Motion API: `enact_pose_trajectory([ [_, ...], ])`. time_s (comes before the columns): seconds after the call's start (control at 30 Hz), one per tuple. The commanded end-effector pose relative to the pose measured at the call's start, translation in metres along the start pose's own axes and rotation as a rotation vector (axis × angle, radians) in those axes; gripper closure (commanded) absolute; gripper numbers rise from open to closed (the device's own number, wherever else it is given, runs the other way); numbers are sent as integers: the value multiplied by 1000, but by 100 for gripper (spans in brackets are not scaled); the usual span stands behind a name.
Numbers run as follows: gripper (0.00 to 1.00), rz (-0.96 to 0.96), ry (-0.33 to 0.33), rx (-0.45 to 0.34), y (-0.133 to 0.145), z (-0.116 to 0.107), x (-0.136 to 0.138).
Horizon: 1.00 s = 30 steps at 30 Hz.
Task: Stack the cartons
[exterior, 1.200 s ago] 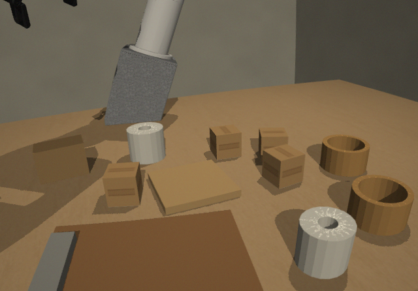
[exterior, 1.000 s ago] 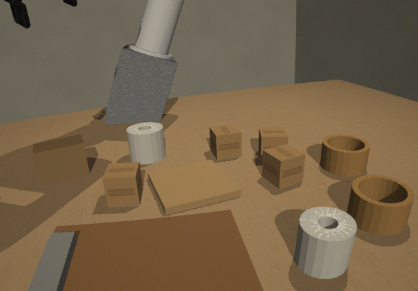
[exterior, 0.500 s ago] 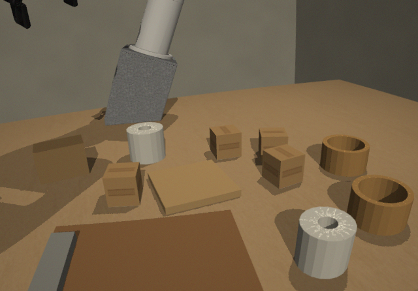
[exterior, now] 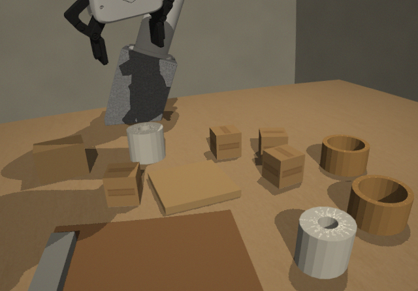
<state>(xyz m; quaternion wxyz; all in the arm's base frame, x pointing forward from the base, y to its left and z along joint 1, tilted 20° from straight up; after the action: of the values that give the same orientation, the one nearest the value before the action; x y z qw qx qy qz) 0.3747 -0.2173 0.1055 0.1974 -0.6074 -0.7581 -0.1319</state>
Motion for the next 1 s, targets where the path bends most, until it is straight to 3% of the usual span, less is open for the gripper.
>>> enact_pose_trajectory([
  [0.0,0,239,-68,-131,37,31,49],
  [0.33,0,660,-87,-282,67,96,143],
  [0.4,0,680,-95,-294,73,108,161],
  [0.47,0,680,-95,-294,73,108,161],
  [0.5,0,680,-95,-294,84,126,188],
  [0.63,0,680,-95,-294,99,145,217],
  [0.97,0,680,-95,-294,102,148,222],
])
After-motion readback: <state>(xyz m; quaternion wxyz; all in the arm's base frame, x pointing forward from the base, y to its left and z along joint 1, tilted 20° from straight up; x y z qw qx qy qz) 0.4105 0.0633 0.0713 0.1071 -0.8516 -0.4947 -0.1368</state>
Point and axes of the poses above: the point where the finger pads meet when closed, its own z axis out along the fingers, its own x axis across the jaws, y = z × x, the point moved 7 cm from there along -z, back along the fingers, and after that the axes turned 5 degrees about -z, right-handed, at the moved point
